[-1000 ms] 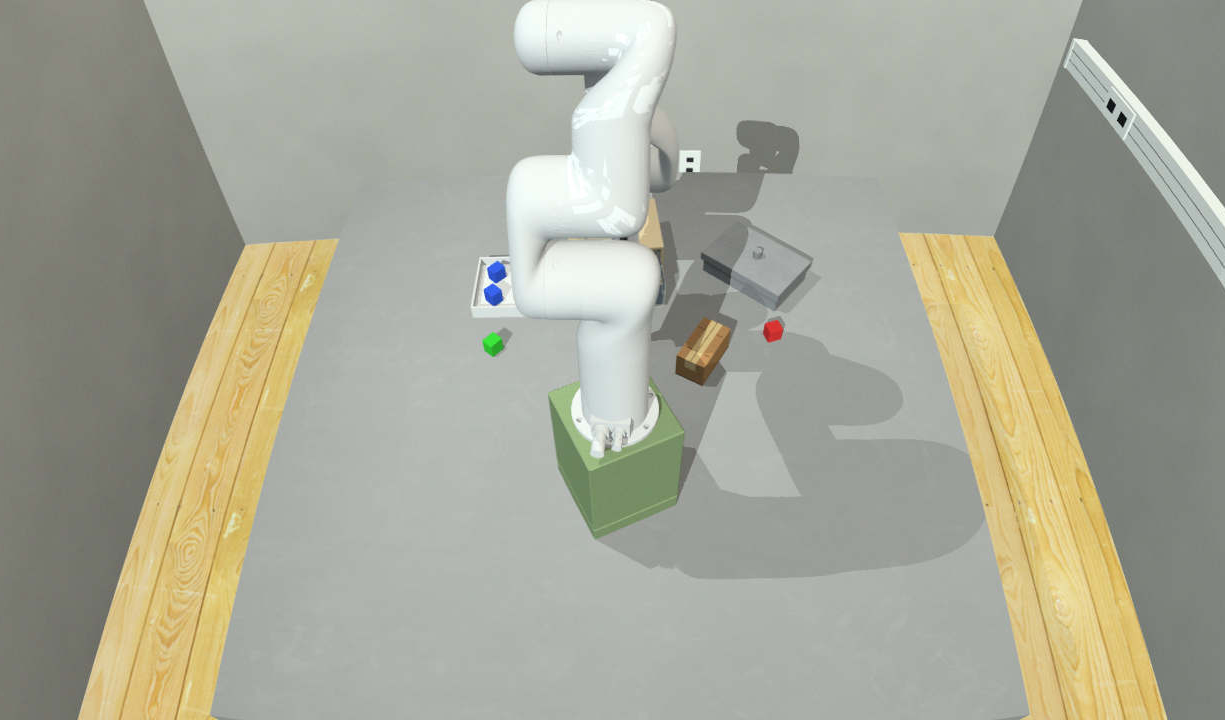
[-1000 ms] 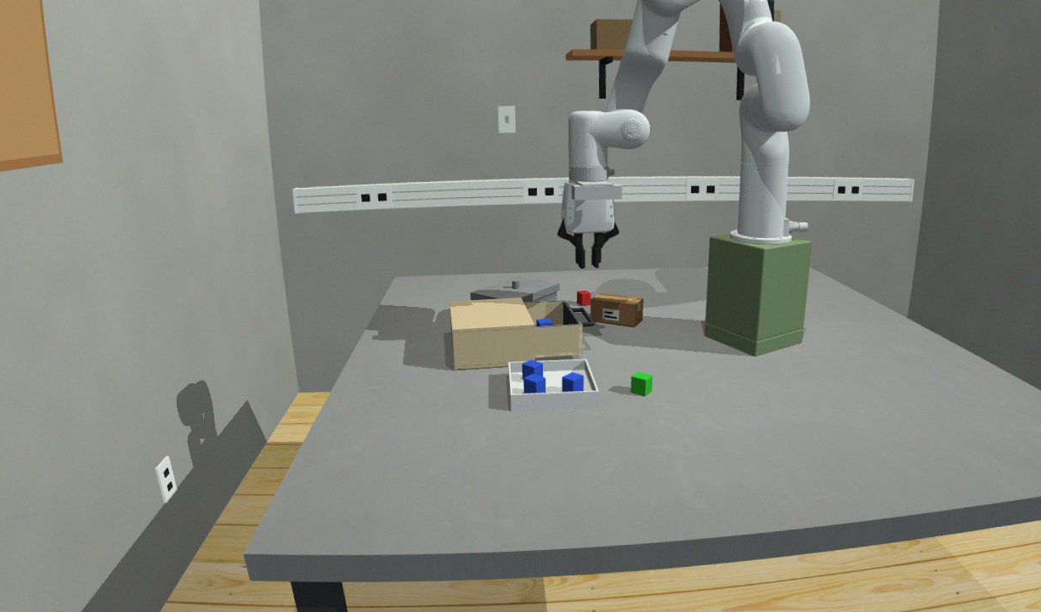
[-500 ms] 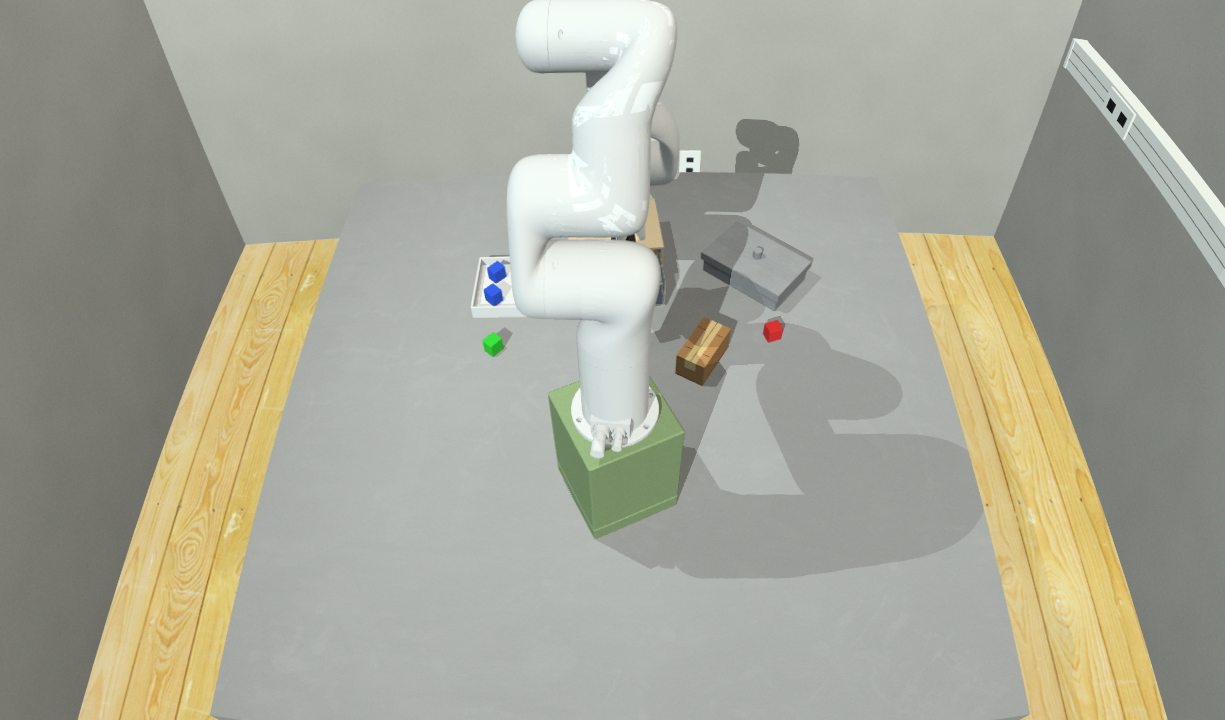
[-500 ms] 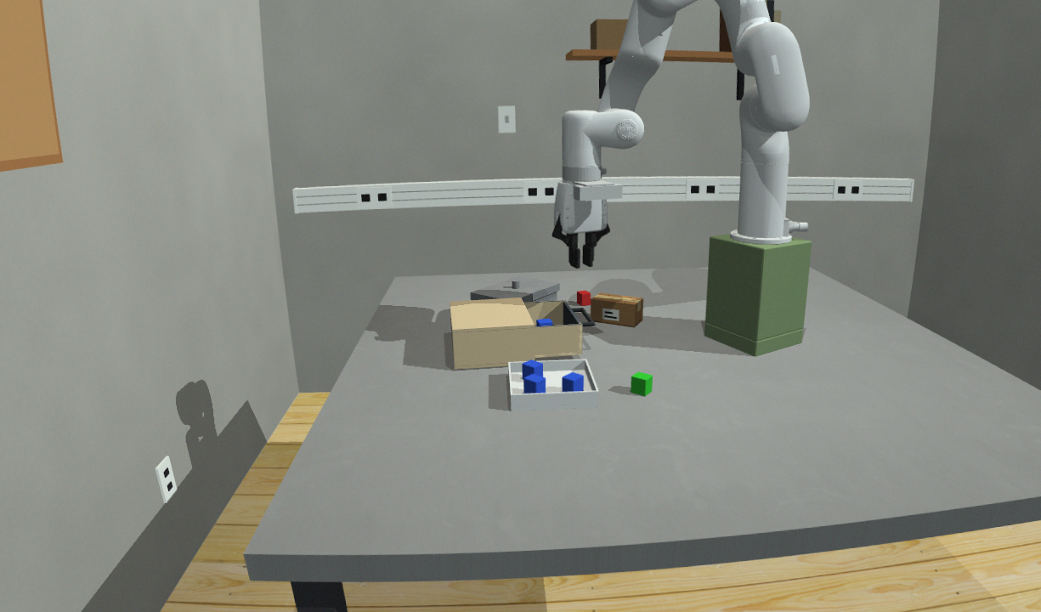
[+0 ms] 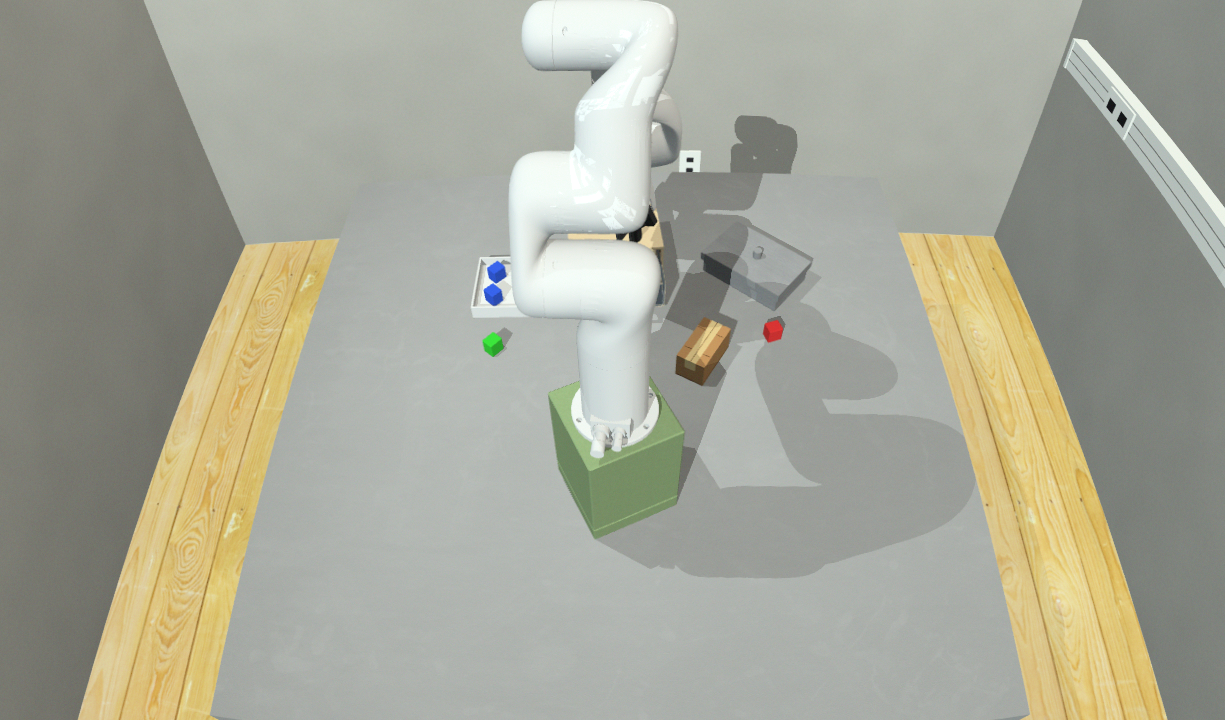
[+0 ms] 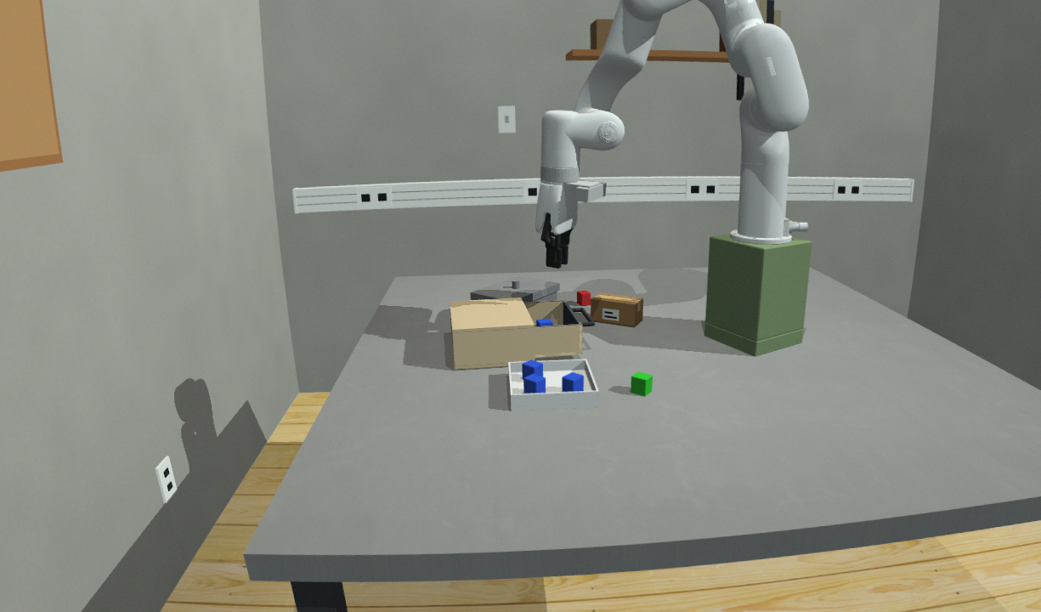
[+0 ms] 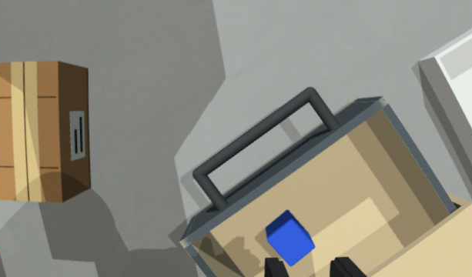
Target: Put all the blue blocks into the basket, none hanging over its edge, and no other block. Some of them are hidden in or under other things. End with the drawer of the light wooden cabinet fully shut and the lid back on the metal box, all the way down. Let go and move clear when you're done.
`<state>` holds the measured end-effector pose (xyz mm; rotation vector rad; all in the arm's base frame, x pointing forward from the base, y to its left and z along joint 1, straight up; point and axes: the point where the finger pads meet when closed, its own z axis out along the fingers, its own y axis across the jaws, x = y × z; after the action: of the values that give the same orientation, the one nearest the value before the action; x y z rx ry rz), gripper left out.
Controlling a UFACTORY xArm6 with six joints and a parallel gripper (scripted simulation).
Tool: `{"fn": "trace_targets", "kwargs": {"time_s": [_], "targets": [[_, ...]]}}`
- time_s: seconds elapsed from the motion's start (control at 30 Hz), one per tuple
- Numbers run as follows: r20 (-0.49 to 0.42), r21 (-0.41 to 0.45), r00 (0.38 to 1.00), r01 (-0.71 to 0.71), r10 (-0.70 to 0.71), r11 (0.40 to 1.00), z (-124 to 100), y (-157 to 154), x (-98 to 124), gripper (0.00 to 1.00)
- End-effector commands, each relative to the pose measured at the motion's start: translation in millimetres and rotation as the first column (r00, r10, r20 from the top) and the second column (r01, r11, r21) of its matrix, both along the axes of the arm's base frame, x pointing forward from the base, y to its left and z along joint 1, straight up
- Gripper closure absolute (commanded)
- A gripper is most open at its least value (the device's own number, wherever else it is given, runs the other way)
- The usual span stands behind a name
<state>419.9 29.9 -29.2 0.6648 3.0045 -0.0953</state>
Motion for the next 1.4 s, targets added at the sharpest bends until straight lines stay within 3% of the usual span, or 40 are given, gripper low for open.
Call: {"fn": "trace_targets", "kwargs": {"time_s": [0.0,0.13,0.2,0.23,0.37,1.1,1.13,1.37], "targets": [[-0.026,0.028,0.962,-0.272,0.273,0.962,0.2,-1.5,19.1,0.76],[-0.032,0.023,0.896,-0.443,0.444,0.896,0.1,-2.2,25.2,0.76],[-0.032,0.023,0.896,-0.443,0.444,0.896,0.1,-2.2,25.2,0.76],[-0.041,0.034,0.831,-0.554,0.555,0.832,0.1,-2.3,25.9,0.76],[-0.049,0.064,0.747,-0.660,0.663,0.748,0.1,-2.4,26.7,0.76],[-0.049,0.066,0.743,-0.664,0.667,0.745,0.1,-2.4,26.7,0.76],[-0.049,0.066,0.743,-0.664,0.667,0.745,0.1,-2.4,26.7,0.44],[-0.049,0.066,0.743,-0.664,0.667,0.745,0.1,-2.4,26.7,0.44]]}}
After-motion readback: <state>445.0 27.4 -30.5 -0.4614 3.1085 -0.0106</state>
